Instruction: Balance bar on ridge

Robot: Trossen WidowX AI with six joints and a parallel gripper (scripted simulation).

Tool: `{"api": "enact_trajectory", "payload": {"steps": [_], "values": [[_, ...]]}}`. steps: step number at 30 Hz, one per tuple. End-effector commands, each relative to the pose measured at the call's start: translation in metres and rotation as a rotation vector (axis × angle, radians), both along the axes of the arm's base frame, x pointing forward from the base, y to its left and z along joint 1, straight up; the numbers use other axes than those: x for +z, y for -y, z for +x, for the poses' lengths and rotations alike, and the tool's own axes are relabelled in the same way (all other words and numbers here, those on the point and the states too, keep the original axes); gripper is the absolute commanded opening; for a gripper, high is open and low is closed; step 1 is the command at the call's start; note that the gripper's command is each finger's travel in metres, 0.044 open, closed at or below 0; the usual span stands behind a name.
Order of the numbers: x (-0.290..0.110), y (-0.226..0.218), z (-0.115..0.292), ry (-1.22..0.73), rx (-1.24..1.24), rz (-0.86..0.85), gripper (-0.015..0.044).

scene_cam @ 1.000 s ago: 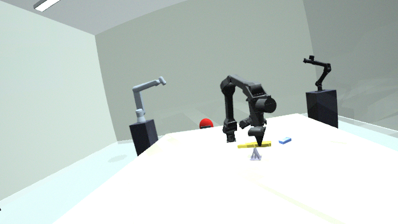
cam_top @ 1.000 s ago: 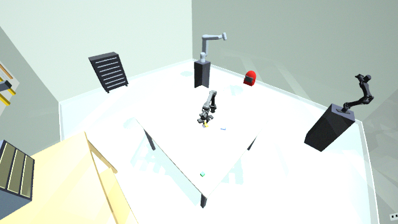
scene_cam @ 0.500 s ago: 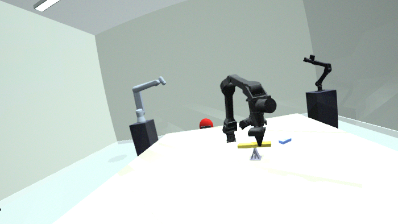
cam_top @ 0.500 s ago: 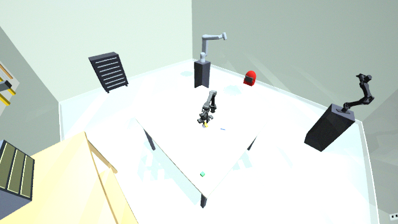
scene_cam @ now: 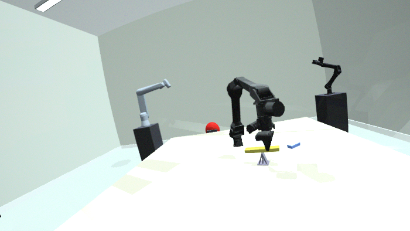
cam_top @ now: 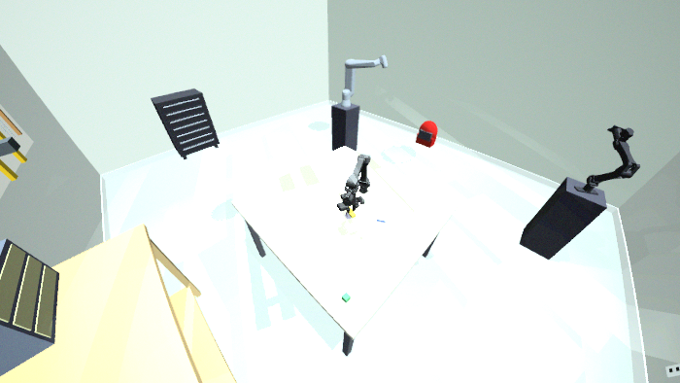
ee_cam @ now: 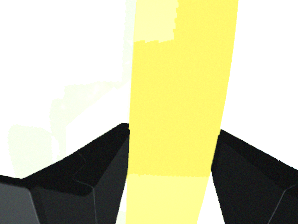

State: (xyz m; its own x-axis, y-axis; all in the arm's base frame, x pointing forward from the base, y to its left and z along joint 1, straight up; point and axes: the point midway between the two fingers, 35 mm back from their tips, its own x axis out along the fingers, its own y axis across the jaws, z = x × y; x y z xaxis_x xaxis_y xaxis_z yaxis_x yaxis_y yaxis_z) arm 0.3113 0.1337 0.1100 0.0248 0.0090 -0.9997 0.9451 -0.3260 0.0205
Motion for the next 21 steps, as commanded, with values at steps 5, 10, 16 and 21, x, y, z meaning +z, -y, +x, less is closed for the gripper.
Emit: {"api": "enact_trajectory", "payload": {"steps": [5,10,16,21], "values": [[-0.0012,-0.0003,0.0,0.0,0.0,0.002,0.0],[-0.0017,-0.0004,0.0,0.0,0.0,0.002,0.0],[-0.0022,-0.0004,0.0,0.0,0.0,0.002,0.0],[-0.0026,-0.0005,0.0,0.0,0.0,0.002,0.0]]}}
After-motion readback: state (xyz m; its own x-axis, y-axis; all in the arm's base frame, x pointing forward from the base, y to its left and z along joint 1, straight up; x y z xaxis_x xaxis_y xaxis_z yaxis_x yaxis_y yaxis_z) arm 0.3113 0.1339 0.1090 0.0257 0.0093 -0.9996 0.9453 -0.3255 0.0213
